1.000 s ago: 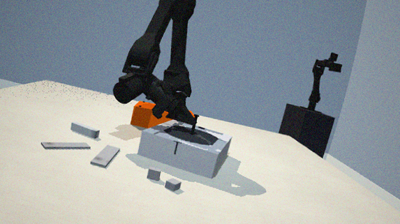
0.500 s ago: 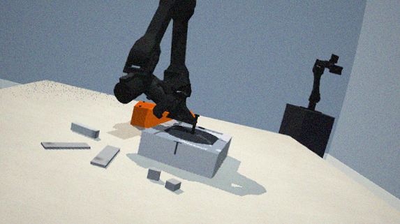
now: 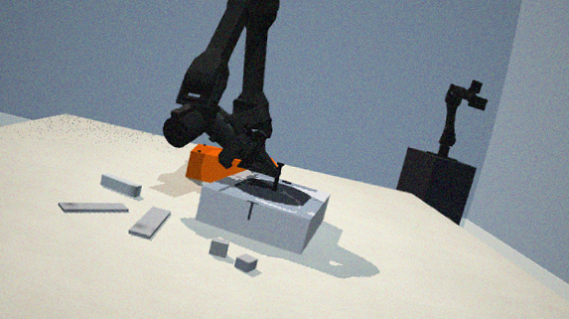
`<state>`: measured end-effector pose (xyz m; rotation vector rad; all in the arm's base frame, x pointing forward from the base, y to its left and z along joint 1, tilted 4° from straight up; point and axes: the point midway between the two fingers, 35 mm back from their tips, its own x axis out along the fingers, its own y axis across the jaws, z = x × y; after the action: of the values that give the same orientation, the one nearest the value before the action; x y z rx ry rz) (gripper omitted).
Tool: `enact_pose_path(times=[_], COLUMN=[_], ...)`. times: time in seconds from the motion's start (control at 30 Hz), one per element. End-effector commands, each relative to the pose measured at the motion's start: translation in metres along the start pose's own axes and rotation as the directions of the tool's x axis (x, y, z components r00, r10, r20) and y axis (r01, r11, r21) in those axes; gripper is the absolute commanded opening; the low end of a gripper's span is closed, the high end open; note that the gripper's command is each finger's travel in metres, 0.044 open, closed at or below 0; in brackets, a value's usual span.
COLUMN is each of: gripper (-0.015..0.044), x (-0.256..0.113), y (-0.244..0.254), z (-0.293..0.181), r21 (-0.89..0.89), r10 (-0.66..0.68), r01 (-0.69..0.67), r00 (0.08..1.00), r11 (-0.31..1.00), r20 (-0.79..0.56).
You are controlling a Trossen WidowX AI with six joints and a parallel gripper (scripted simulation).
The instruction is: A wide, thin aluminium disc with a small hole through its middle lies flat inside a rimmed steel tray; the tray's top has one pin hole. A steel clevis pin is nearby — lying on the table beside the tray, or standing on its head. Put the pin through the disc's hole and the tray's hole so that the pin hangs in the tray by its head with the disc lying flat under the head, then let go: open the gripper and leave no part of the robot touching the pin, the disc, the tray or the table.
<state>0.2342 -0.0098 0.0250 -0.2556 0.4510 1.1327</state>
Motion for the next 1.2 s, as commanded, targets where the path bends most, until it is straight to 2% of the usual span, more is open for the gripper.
enact_pose_path(times=[0.0, 1.17], gripper=[0.0, 0.0], x=[0.0004, 0.0008], y=[0.0028, 0.0069], z=[-0.0003, 0.0003], r21=[-0.002, 0.001], r10=[0.001, 0.001], r01=[-0.001, -0.001], r00=[1.0, 1.0], r11=[1.0, 1.0], r20=[-0.002, 0.0])
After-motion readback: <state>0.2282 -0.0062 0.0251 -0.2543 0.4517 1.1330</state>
